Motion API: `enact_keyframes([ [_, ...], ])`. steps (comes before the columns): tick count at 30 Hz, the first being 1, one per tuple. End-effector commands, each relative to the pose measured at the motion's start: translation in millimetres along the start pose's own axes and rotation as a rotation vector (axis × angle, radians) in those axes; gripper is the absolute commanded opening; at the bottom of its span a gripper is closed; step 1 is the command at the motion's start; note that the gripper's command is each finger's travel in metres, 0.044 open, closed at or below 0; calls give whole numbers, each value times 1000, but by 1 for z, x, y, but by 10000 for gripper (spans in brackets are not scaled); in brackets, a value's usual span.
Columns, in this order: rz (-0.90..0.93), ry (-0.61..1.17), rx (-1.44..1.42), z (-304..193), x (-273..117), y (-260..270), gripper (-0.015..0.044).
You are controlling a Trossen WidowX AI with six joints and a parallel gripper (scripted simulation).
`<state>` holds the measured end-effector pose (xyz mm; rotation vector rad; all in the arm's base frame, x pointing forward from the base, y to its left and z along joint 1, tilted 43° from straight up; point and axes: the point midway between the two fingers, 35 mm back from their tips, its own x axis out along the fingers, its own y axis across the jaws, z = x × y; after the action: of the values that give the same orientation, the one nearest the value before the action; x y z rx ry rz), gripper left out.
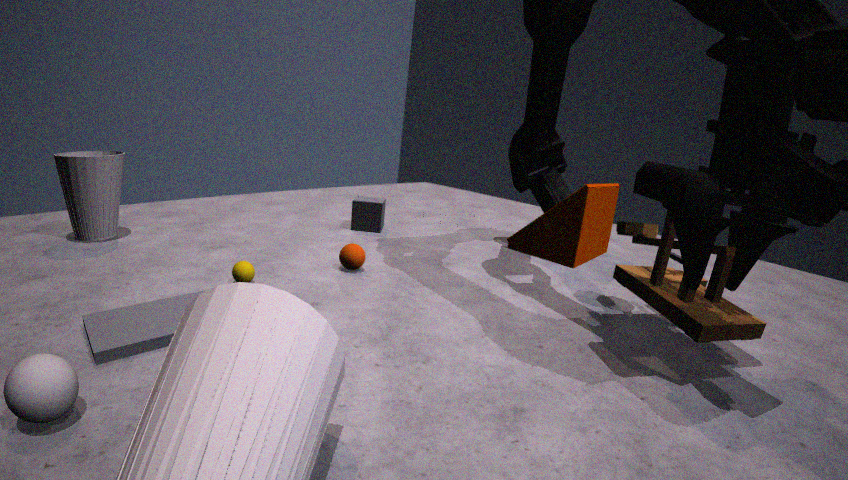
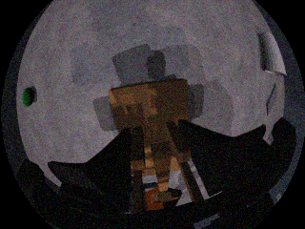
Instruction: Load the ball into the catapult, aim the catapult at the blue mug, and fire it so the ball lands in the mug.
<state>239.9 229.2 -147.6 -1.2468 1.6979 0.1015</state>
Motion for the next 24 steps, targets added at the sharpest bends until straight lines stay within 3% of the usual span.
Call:
enact_keyframes([
  [1,-3,-19,63,6,-6,-9,0],
  [24,-4,-19,64,7,22,-11,0],
])
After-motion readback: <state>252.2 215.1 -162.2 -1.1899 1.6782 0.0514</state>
